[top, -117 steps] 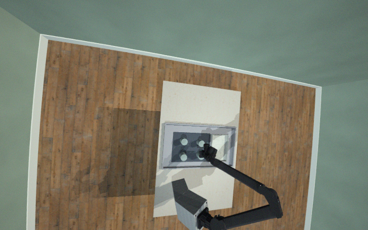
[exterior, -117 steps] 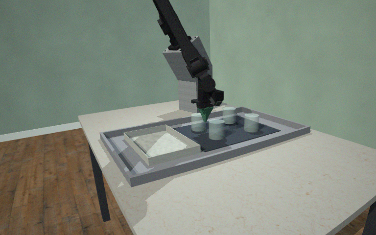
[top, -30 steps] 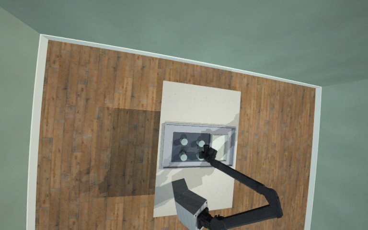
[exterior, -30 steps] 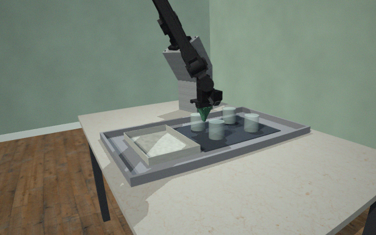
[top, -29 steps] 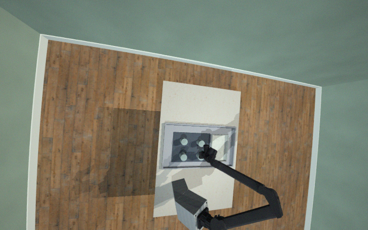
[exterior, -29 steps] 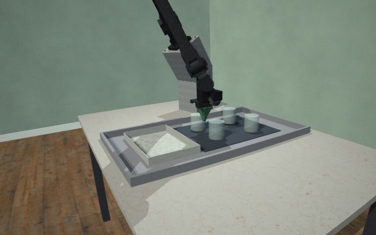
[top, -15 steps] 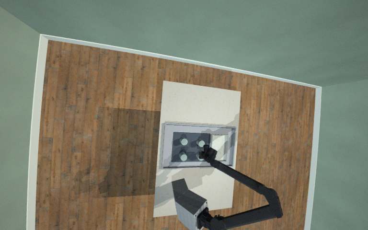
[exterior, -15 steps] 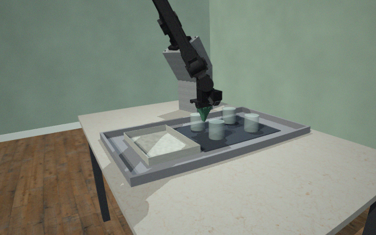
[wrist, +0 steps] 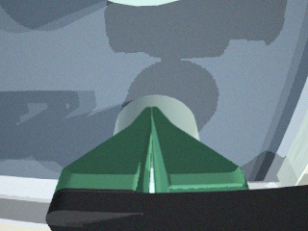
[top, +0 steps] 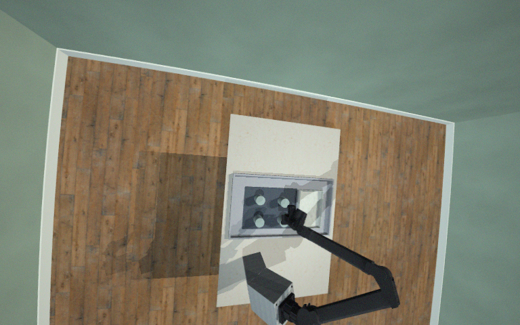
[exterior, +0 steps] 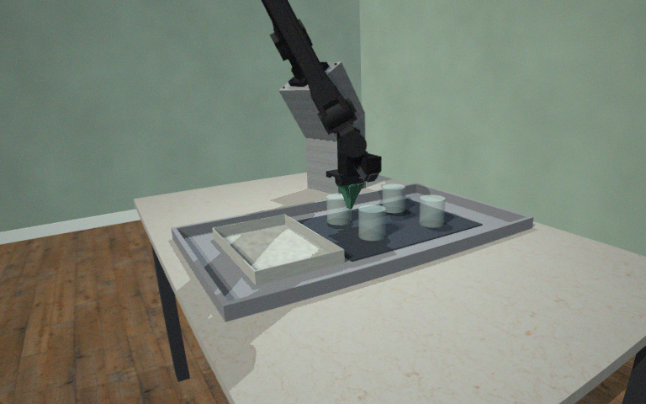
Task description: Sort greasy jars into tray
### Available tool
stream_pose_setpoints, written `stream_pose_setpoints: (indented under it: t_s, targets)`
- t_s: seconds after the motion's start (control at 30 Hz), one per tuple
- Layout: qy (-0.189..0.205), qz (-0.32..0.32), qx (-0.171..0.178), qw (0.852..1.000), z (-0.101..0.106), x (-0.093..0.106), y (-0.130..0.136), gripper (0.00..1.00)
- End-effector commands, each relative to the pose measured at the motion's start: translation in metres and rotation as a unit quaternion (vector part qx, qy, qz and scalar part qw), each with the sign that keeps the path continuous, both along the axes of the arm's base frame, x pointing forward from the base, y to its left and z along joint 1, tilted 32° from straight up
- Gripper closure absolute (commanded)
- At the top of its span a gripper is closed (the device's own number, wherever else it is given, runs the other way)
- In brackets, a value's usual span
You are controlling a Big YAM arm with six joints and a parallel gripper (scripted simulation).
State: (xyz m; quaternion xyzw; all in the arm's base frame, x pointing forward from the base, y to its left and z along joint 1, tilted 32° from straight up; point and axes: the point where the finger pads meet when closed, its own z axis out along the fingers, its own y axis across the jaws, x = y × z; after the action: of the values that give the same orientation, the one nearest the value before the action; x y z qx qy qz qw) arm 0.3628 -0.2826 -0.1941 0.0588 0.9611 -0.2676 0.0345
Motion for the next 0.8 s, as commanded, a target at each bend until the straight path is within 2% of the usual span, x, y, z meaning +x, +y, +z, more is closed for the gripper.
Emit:
stream_pose_setpoints:
  t_s: [0.0, 0.1, 0.53, 0.77]
  targets:
    - [-0.009, -0.001, -0.005, 1.0, 0.009, -0.002, -0.006, 1.0]
    - [-0.009, -0.001, -0.005, 1.0, 0.009, -0.002, -0.006, 1.0]
    - [-0.009, -0.001, -0.005, 1.0, 0.013, 0.031, -0.009, 1.0]
    - [-0.009, -0.001, -0.005, 1.0, 0.013, 0.031, -0.009, 1.0]
